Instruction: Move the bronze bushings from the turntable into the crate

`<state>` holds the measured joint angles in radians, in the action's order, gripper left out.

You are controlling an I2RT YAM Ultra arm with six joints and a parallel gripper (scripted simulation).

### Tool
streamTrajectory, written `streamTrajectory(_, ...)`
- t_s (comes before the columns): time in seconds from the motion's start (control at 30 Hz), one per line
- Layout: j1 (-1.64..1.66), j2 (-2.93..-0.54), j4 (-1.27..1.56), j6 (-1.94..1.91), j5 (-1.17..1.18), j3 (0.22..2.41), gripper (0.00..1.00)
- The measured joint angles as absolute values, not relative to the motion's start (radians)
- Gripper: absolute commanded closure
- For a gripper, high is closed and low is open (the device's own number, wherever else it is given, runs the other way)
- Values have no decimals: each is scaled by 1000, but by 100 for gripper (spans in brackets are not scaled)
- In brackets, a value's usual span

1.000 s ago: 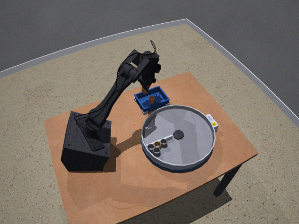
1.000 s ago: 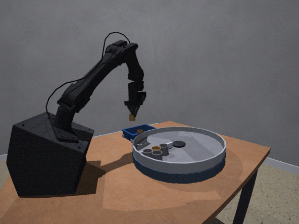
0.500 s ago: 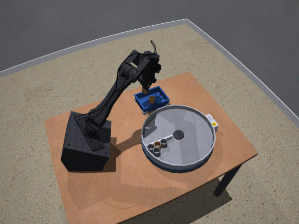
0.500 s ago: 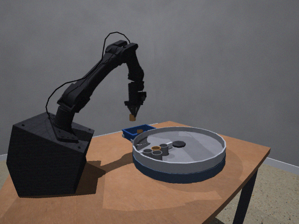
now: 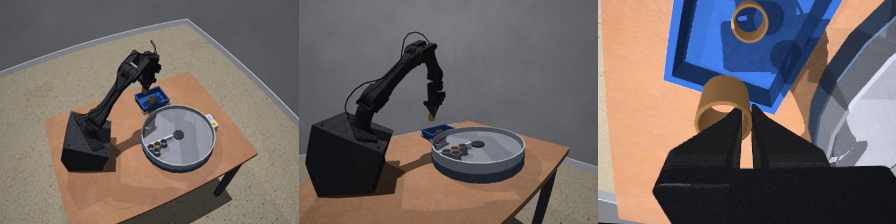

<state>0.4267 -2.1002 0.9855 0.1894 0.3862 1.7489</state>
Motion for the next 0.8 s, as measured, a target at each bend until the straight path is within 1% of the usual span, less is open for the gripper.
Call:
streamTrajectory(0.53, 427, -2099, 984, 189, 386, 1747, 100)
streamTrajectory(0.8, 397, -2106, 932, 176, 382, 1695, 100)
